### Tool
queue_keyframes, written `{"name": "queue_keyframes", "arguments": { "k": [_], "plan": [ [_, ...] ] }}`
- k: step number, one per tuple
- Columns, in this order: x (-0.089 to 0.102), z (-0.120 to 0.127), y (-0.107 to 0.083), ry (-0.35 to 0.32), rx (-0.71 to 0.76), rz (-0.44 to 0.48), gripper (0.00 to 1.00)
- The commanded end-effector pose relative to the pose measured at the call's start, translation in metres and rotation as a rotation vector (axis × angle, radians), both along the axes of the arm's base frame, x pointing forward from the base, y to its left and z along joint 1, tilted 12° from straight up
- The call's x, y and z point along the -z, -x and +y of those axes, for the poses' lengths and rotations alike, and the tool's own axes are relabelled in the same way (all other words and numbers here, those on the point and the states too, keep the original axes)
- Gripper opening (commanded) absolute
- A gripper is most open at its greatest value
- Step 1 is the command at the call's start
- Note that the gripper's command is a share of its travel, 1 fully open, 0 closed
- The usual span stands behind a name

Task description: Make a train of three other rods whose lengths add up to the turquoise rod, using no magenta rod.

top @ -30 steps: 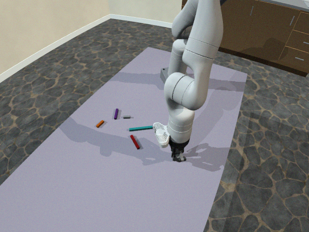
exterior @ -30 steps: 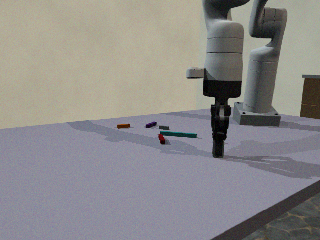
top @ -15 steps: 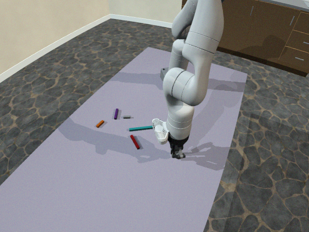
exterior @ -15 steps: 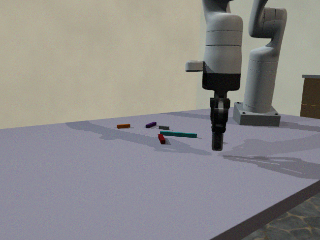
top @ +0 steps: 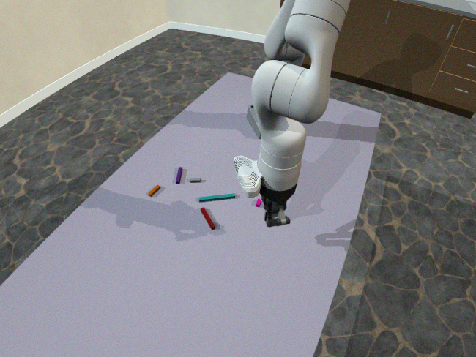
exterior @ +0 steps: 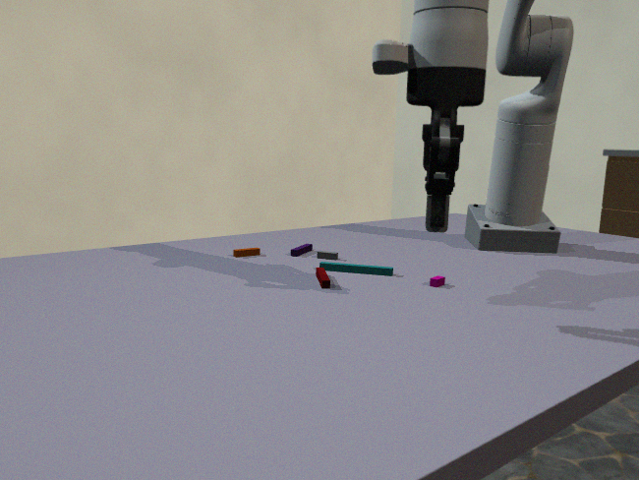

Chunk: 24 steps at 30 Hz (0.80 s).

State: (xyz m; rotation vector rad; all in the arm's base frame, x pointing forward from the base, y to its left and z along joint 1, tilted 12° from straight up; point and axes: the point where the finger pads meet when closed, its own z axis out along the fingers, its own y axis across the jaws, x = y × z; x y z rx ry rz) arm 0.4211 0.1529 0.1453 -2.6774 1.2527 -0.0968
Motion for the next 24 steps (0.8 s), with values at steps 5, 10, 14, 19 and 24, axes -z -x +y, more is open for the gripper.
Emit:
{"name": "queue_keyframes", "arguments": {
  "k": [5, 10, 14, 19, 24],
  "plan": [
    [-0.015, 0.005, -0.001, -0.013, -0.008, -0.018, 0.05],
    [-0.015, 0.005, -0.001, -0.013, -0.008, -0.018, 0.05],
    [-0.015, 0.005, 0.001, -0.012, -0.013, -0.019, 0.05],
    [-0.008, 0.003, 0.046, 0.007, -0.132, -0.037, 0.05],
    [0.000, -0.002, 0.094, 0.024, -0.262, -0.054, 0.05]
  ]
}}
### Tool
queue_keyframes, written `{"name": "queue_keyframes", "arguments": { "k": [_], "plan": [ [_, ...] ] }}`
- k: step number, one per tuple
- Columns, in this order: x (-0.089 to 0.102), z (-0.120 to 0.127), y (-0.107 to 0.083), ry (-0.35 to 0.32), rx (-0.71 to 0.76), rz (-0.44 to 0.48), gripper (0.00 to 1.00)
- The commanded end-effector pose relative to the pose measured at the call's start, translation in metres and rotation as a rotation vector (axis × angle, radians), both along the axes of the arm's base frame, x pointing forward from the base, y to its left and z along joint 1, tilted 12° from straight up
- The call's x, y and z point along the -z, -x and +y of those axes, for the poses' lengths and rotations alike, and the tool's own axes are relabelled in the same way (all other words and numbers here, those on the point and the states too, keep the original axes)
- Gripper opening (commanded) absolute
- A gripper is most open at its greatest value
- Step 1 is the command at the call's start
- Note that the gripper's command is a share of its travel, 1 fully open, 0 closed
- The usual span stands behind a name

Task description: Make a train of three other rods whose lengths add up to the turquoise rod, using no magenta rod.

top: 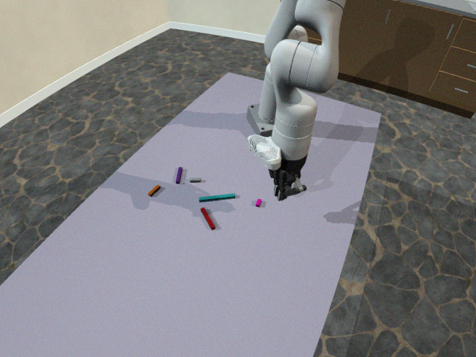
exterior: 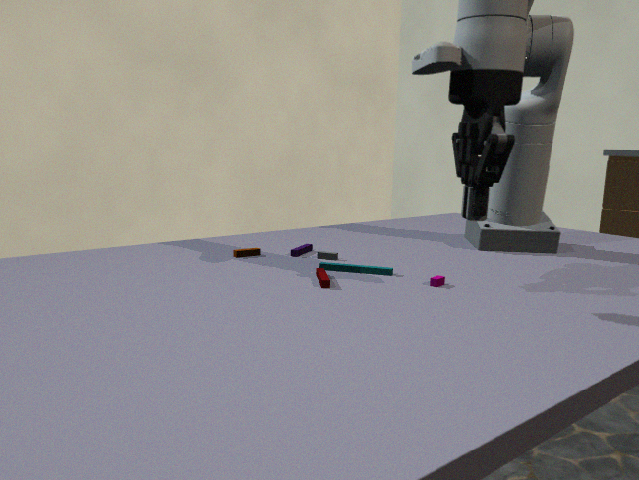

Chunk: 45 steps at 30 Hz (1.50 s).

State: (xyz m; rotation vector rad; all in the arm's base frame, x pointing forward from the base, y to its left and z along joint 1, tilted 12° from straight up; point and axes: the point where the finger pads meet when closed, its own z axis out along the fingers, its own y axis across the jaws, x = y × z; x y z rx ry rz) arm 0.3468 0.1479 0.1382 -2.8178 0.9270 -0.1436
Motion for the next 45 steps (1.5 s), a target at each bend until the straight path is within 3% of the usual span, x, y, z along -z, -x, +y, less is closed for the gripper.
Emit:
{"name": "queue_keyframes", "arguments": {
  "k": [1, 24, 45],
  "plan": [
    [-0.006, 0.003, 0.022, -0.016, -0.035, -0.012, 0.05],
    [-0.001, 0.004, 0.021, -0.015, -0.032, -0.013, 0.05],
    [0.055, 0.013, 0.013, -0.015, -0.032, -0.013, 0.05]
  ]
}}
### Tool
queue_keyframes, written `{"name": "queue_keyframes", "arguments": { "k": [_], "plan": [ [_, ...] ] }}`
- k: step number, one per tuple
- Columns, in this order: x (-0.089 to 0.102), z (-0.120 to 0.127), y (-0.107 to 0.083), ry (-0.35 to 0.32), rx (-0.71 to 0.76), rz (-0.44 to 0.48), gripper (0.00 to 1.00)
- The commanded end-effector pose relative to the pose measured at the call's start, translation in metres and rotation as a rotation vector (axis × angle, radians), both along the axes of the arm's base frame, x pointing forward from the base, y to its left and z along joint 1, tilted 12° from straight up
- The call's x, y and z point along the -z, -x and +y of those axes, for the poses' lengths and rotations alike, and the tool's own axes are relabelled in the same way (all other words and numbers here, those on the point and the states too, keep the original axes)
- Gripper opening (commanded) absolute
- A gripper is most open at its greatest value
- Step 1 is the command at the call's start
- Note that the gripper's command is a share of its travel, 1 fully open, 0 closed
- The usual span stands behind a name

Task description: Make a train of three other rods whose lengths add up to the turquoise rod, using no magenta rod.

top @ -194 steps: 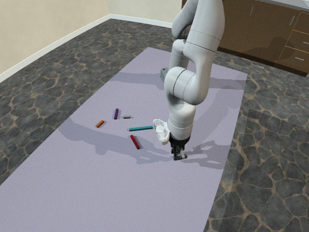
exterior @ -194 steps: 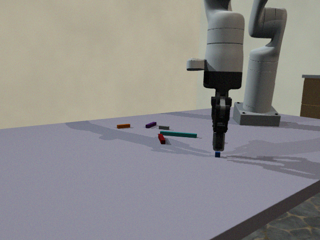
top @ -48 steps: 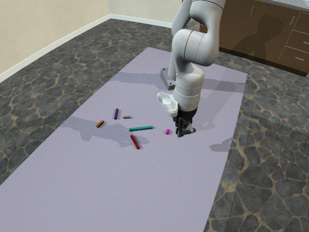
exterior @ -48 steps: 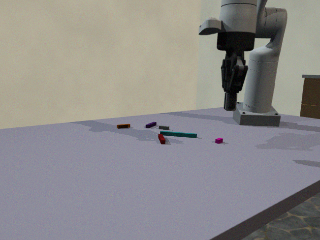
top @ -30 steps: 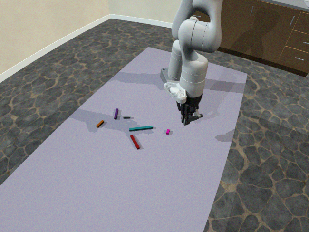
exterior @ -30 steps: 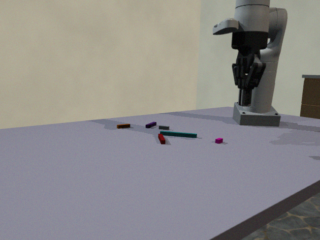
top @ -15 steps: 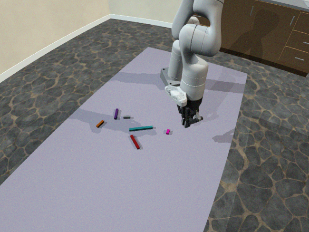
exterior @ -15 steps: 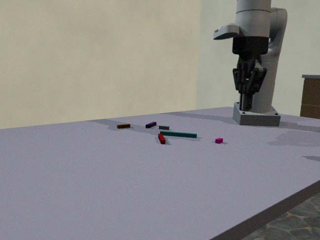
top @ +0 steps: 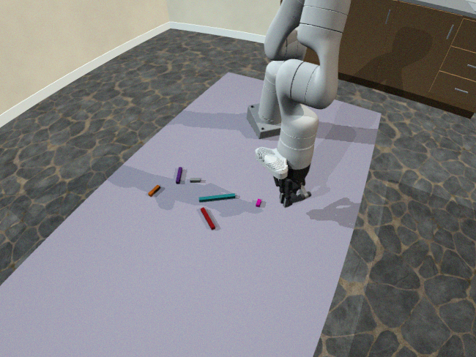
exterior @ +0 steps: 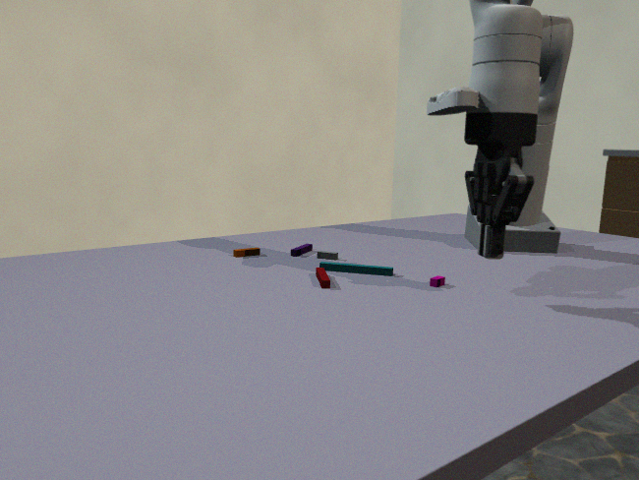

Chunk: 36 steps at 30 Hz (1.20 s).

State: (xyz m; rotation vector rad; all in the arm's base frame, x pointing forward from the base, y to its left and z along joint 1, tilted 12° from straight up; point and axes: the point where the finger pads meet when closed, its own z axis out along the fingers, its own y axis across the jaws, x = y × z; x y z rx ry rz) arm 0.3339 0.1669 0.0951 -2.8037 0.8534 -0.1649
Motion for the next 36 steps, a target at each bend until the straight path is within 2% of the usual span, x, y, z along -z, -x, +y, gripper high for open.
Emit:
{"name": "queue_keyframes", "arguments": {
  "k": [1, 9, 36],
  "plan": [
    [0.015, -0.006, 0.000, 0.010, 0.012, 0.015, 0.05],
    [0.032, -0.003, -0.002, 0.010, 0.012, 0.016, 0.05],
    [0.037, -0.002, -0.003, 0.010, 0.012, 0.016, 0.05]
  ]
}}
